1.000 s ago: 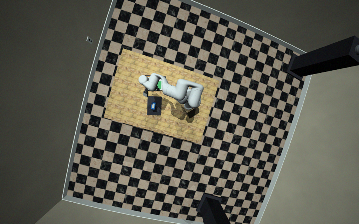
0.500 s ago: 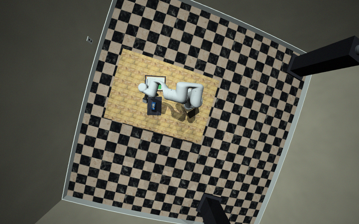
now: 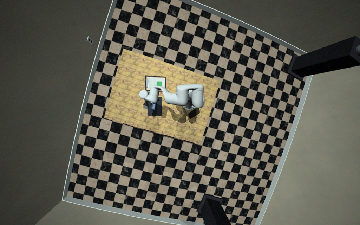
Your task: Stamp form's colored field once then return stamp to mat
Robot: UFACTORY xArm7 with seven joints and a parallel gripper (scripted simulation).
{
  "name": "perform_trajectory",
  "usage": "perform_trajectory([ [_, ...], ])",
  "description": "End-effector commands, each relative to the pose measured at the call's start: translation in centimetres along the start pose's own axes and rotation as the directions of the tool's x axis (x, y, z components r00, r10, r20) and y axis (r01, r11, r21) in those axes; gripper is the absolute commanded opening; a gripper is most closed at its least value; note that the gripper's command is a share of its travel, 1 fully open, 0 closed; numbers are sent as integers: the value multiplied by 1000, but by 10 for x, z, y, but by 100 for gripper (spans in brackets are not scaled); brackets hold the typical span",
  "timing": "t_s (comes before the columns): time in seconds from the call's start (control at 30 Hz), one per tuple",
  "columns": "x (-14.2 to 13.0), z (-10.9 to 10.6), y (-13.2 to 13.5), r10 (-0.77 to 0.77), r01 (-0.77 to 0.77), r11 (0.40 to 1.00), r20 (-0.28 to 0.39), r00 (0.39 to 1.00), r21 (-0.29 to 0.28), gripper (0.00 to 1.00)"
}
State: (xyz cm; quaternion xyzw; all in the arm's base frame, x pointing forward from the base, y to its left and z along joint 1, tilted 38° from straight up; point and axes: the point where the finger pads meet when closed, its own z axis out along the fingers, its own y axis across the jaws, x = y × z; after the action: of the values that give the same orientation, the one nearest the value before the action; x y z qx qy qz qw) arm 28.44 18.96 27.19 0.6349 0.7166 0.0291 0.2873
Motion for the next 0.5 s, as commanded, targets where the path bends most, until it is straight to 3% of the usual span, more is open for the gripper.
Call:
perform_trajectory([
  [0.0,33,6,-7,-61,61,997,3,998,-42,100],
  [0.33,33,6,-7,-61,61,997,3,998,-42,100],
  [0.4,62,16,-17,-116,116,990,9,993,-78,100],
  [0.47,62,16,-17,-116,116,990,9,993,-78,100],
])
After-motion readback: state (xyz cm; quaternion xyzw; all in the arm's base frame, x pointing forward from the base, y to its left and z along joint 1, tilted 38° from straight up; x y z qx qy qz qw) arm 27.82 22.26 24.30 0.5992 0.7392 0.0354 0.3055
